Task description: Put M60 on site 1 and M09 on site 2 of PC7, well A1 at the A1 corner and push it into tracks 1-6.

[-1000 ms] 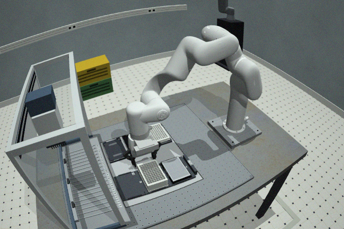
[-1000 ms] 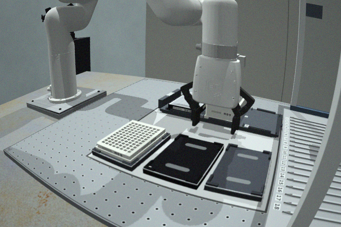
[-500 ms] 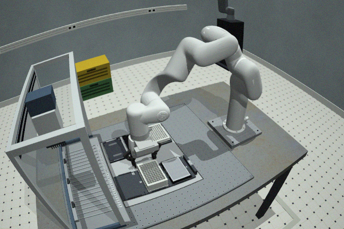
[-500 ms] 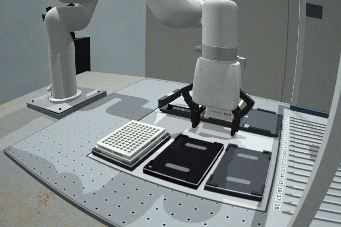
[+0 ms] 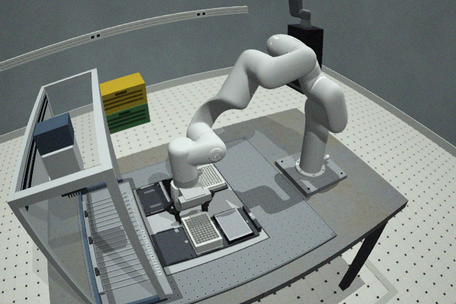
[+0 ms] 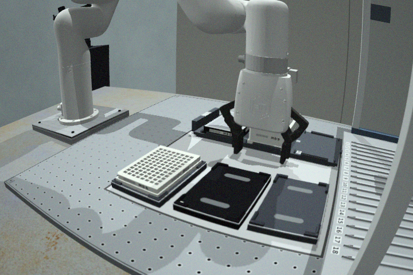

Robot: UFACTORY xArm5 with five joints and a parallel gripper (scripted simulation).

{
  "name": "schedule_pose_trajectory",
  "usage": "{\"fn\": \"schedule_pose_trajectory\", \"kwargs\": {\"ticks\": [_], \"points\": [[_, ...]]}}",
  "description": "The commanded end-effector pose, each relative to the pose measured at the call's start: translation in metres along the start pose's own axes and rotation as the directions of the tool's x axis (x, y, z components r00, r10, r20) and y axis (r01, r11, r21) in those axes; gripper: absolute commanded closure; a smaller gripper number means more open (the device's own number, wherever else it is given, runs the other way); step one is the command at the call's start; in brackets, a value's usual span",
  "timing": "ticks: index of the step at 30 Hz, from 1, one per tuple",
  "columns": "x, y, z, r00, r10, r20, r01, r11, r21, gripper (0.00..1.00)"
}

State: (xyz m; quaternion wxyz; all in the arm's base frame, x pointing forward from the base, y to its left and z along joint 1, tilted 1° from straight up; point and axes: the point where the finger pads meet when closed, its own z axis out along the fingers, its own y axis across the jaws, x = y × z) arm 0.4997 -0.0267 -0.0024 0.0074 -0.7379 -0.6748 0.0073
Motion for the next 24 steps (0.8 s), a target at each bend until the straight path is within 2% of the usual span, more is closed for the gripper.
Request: {"fn": "schedule_pose_trajectory", "kwargs": {"ticks": [1,24], "points": [[0.0021,0.0015,-0.0015,1.0,0.0,-0.01,0.0,1.0,-0.004,0.0],[0.0116,0.0015,-0.0016,1.0,0.0,-0.01,0.0,1.0,-0.004,0.0]]}}
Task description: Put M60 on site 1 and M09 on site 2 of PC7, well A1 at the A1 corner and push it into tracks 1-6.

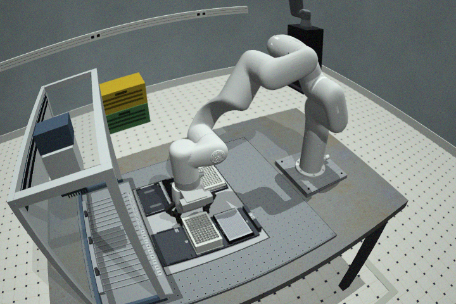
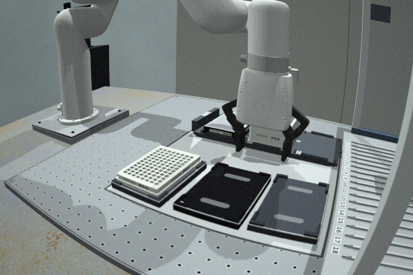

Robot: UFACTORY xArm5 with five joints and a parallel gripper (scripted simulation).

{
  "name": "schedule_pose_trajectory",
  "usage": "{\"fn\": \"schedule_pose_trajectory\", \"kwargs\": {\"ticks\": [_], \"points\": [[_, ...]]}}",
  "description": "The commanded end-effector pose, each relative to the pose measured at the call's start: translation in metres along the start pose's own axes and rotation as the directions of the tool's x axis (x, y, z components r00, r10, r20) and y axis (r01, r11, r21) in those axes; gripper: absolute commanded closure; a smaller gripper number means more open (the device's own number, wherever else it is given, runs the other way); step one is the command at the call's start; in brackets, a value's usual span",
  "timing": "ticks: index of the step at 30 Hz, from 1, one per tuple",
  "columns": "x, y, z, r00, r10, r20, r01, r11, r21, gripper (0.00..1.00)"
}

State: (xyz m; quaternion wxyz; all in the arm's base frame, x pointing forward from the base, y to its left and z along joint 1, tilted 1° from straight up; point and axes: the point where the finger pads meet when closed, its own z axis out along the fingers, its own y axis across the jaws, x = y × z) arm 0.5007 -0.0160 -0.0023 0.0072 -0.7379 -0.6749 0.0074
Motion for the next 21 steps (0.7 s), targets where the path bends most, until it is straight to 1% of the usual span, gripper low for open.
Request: {"fn": "schedule_pose_trajectory", "kwargs": {"ticks": [1,21], "points": [[0.0014,0.0015,-0.0015,1.0,0.0,-0.01,0.0,1.0,-0.004,0.0],[0.0104,0.0015,-0.0016,1.0,0.0,-0.01,0.0,1.0,-0.004,0.0]]}}
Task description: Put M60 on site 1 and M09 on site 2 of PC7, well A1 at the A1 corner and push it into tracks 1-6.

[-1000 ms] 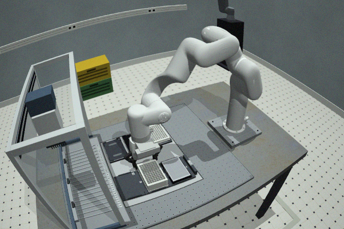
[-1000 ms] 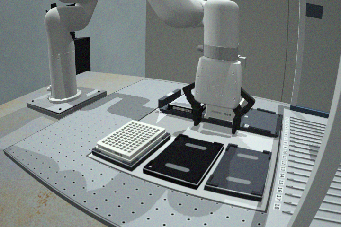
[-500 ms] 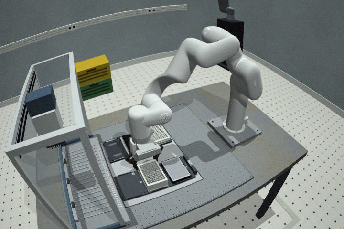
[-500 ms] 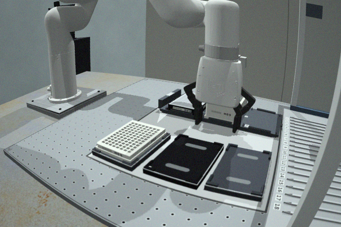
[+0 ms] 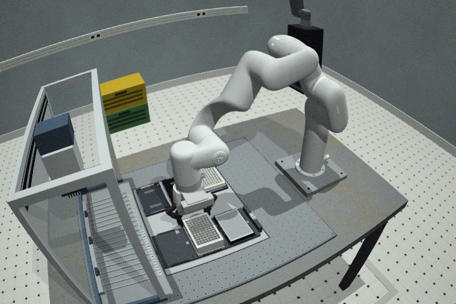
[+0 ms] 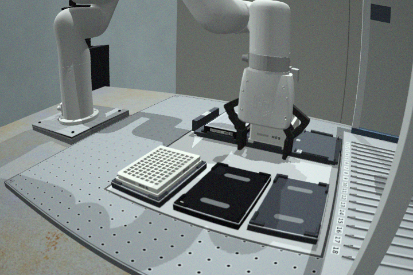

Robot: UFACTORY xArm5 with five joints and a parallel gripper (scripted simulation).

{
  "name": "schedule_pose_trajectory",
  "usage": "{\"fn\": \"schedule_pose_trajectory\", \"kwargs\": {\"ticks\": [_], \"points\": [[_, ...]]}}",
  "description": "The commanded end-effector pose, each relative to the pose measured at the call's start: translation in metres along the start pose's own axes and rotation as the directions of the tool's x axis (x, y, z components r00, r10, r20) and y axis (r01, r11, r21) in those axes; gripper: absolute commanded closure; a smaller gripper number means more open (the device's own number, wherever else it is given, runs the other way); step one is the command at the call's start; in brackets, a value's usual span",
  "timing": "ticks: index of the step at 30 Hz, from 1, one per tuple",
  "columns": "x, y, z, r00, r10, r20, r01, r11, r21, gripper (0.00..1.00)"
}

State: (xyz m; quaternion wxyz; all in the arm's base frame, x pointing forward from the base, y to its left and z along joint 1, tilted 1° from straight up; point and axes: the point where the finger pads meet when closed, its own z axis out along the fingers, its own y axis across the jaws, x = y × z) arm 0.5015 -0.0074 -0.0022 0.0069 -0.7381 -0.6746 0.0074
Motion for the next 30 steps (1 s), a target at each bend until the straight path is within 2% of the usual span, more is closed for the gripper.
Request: {"fn": "schedule_pose_trajectory", "kwargs": {"ticks": [1,30], "points": [[0.002,0.001,-0.002,1.0,-0.001,-0.011,0.0,1.0,-0.003,0.0],[0.015,0.001,-0.002,1.0,-0.001,-0.011,0.0,1.0,-0.003,0.0]]}}
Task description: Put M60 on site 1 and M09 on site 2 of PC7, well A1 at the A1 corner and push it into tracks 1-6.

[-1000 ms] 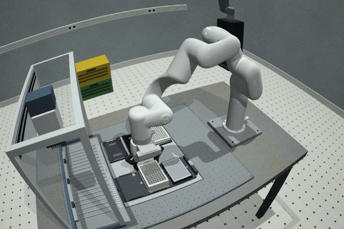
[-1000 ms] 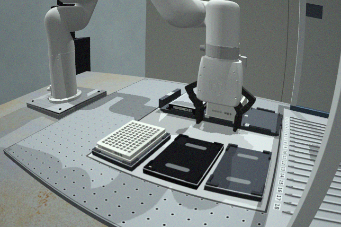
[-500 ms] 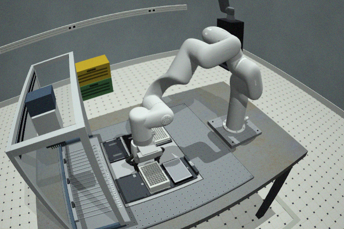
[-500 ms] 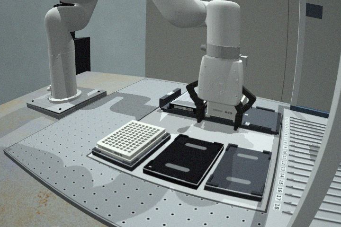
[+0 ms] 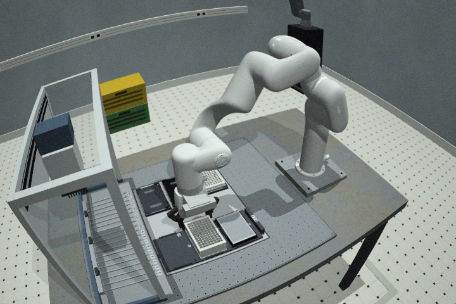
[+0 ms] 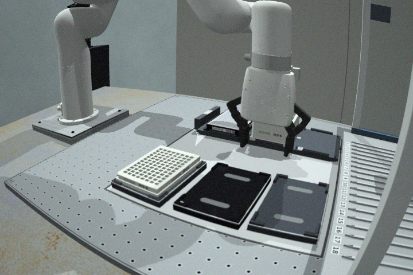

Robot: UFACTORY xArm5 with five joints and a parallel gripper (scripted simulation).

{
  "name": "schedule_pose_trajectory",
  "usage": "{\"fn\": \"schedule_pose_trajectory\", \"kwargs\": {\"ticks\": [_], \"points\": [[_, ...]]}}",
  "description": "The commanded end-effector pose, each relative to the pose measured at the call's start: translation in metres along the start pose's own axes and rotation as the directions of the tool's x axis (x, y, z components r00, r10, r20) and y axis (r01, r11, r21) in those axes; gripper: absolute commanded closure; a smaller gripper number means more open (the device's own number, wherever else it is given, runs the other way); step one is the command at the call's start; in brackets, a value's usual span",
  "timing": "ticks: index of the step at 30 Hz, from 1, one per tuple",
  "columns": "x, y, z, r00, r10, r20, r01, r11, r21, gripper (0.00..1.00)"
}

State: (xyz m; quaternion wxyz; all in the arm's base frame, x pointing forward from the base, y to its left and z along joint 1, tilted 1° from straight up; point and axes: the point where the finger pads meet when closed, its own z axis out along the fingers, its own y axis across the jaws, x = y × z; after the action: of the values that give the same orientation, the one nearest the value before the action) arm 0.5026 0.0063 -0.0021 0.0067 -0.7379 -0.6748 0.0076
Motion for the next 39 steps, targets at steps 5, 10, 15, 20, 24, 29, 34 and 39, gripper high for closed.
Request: {"fn": "schedule_pose_trajectory", "kwargs": {"ticks": [5,10,15,20,24,29,34,39], "points": [[0.0029,0.0015,-0.0016,1.0,0.0,-0.011,0.0,1.0,-0.003,0.0],[0.0029,0.0015,-0.0016,1.0,0.0,-0.011,0.0,1.0,-0.003,0.0],[0.0029,0.0015,-0.0016,1.0,0.0,-0.011,0.0,1.0,-0.003,0.0],[0.0029,0.0015,-0.0016,1.0,0.0,-0.011,0.0,1.0,-0.003,0.0],[0.0023,0.0015,-0.0016,1.0,0.0,-0.011,0.0,1.0,-0.003,0.0],[-0.0011,0.0015,-0.0015,1.0,0.0,-0.011,0.0,1.0,-0.003,0.0],[-0.0031,0.0015,-0.0015,1.0,0.0,-0.011,0.0,1.0,-0.003,0.0],[-0.0064,0.0015,-0.0015,1.0,0.0,-0.011,0.0,1.0,-0.003,0.0]]}}
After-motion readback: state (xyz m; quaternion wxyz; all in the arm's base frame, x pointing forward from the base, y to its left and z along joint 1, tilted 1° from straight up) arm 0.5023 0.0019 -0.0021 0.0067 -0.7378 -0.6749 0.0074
